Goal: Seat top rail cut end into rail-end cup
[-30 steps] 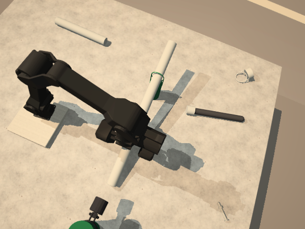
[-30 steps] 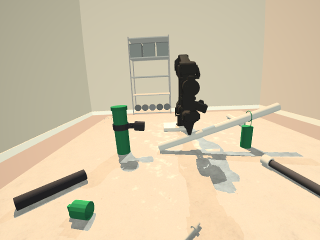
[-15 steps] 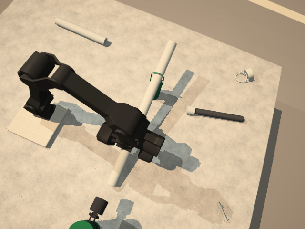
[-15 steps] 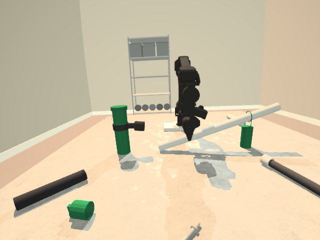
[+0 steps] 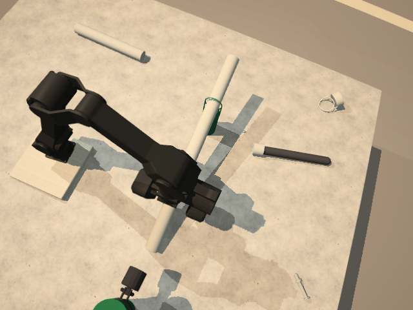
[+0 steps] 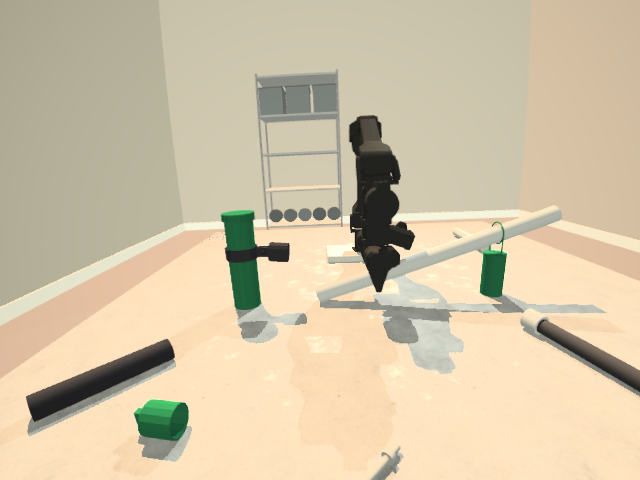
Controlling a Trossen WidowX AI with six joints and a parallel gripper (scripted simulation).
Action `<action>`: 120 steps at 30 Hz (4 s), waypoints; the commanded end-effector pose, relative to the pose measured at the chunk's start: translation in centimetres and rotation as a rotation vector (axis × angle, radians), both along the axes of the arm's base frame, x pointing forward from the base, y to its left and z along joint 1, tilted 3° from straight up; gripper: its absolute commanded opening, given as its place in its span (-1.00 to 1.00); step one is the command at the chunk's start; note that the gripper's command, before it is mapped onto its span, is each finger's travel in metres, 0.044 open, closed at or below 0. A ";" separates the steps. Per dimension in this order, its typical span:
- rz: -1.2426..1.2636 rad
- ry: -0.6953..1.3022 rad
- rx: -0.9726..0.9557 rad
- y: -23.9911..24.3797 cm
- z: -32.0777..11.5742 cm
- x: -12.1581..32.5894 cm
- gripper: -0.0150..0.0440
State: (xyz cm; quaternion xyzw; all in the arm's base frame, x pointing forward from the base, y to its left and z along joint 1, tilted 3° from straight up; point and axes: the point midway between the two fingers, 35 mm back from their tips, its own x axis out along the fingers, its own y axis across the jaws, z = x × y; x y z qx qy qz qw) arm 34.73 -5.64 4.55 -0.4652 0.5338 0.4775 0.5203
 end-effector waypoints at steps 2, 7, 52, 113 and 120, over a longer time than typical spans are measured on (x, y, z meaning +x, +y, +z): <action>0.007 0.003 0.004 0.1 -0.7 -0.2 1.00; 0.007 0.003 0.004 0.1 -0.7 -0.1 0.56; 0.018 0.027 -0.242 -3.2 6.3 0.1 -0.49; 0.025 0.055 -0.209 -5.3 6.2 -0.1 -0.49; 0.025 0.055 -0.209 -5.3 6.2 -0.1 -0.49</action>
